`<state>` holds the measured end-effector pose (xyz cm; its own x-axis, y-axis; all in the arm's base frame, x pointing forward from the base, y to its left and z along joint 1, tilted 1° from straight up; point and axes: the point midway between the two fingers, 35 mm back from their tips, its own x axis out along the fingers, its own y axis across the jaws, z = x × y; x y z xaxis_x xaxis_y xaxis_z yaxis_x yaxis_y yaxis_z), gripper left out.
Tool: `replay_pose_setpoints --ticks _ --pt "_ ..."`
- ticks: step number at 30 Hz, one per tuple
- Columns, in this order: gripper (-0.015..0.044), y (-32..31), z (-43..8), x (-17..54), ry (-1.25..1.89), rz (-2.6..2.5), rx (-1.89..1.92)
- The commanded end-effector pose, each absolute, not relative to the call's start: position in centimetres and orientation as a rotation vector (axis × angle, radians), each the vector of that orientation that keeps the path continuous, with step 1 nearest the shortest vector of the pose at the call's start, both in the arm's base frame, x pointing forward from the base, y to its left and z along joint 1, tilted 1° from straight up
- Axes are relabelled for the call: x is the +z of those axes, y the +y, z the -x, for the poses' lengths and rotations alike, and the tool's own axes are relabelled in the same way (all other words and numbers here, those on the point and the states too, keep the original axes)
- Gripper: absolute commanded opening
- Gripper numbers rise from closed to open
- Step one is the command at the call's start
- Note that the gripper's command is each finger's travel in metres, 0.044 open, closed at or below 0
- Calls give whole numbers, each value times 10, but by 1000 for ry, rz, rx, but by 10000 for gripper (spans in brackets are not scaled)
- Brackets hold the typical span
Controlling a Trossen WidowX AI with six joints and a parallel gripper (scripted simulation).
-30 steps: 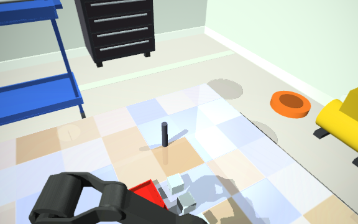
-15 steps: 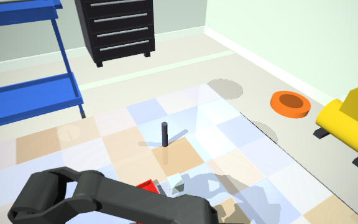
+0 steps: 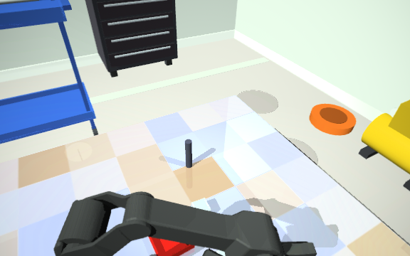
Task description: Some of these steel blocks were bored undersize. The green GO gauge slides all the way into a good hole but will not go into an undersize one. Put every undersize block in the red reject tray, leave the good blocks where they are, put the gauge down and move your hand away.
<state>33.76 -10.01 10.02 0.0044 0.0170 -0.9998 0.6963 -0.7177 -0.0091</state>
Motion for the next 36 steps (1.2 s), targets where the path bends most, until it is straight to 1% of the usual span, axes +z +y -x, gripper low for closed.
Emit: replay_pose_setpoints --ticks 1,7,14,21,28,36 --pt "0 -99 -360 108 937 -1582 -1541" --pt "0 -96 -388 112 1176 -1269 -1224" --pt "0 -90 -418 113 1373 -885 -840" --pt "0 -81 -445 112 1490 -487 -448" --pt "0 -70 -467 108 1530 -94 -65" --pt "0 -69 -467 105 1539 -58 -28"
